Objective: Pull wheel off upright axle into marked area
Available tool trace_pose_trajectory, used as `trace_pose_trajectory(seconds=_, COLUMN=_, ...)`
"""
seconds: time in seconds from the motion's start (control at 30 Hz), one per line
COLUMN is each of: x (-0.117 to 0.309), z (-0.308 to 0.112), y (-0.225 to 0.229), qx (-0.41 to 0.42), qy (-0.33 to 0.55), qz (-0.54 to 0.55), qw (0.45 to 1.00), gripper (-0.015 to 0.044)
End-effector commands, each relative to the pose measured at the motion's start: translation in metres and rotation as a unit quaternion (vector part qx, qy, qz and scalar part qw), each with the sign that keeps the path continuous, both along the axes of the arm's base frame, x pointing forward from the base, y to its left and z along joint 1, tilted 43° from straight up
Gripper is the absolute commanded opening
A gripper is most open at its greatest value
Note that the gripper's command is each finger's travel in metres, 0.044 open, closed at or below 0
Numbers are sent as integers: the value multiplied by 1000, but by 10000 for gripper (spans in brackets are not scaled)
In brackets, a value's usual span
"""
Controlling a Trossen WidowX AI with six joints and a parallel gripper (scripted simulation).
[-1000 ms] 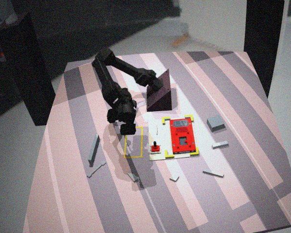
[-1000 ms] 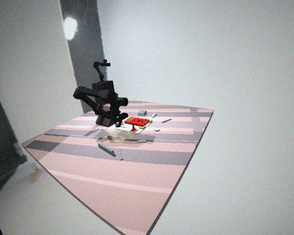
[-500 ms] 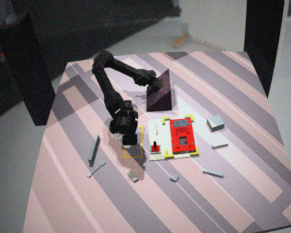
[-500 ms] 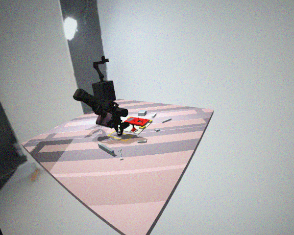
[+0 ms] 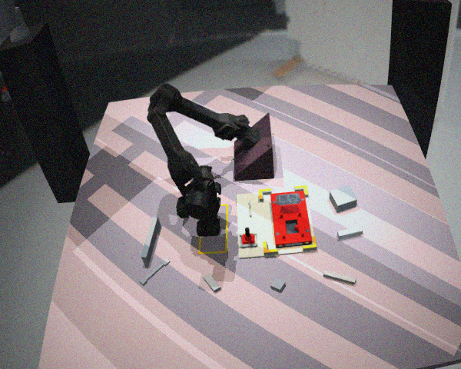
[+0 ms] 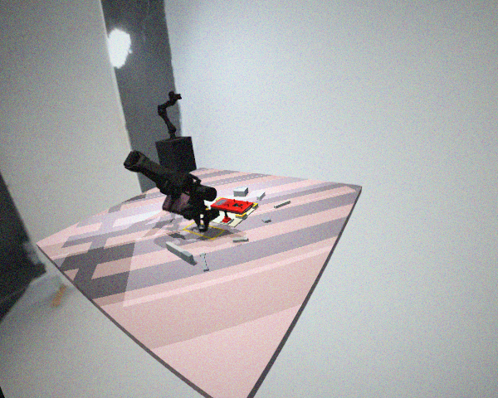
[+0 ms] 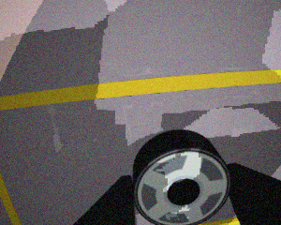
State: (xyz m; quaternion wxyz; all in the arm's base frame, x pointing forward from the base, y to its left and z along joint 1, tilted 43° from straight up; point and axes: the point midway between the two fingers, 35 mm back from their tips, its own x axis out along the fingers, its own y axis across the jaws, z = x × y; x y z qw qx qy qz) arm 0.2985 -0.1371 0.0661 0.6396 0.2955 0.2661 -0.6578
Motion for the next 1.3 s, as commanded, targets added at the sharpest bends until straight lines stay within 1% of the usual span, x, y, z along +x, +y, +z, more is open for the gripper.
trace_pose_trajectory(seconds=0.0, x=0, z=0, y=0, qx=0, qy=-1, qz=-1, qw=1000, gripper=263)
trace_pose_trajectory(seconds=0.03, x=0, z=2, y=2, qx=0, qy=-1, qz=-1, qw=1000, gripper=289)
trace_pose_trajectory(seconds=0.07, x=1, z=5, y=5, qx=1, qy=0, qz=-1, qw=1000, gripper=300)
trace_pose_trajectory(seconds=0.27, x=1, z=42, y=40, qx=0, qy=3, qz=2, qw=1000, gripper=300)
trace_pose_trajectory(seconds=0.43, x=1, z=43, y=41, qx=0, qy=3, qz=2, qw=1000, gripper=300)
trace_pose_trajectory(seconds=0.47, x=0, z=35, y=39, qx=2, qy=7, qz=6, qw=1000, gripper=326)
trace_pose_trajectory(seconds=0.5, x=-4, z=36, y=44, qx=3, qy=7, qz=6, qw=1000, gripper=353)
trace_pose_trajectory(seconds=0.6, x=-32, z=40, y=73, qx=7, qy=7, qz=5, qw=1000, gripper=431)
trace_pose_trajectory(seconds=0.63, x=-42, z=42, y=82, qx=7, qy=7, qz=5, qw=1000, gripper=440)
trace_pose_trajectory(seconds=0.77, x=-78, z=48, y=104, qx=2, qy=6, qz=2, qw=1000, gripper=440)
trace_pose_trajectory(seconds=1.27, x=-79, z=48, y=105, qx=2, qy=6, qz=2, qw=1000, gripper=440)
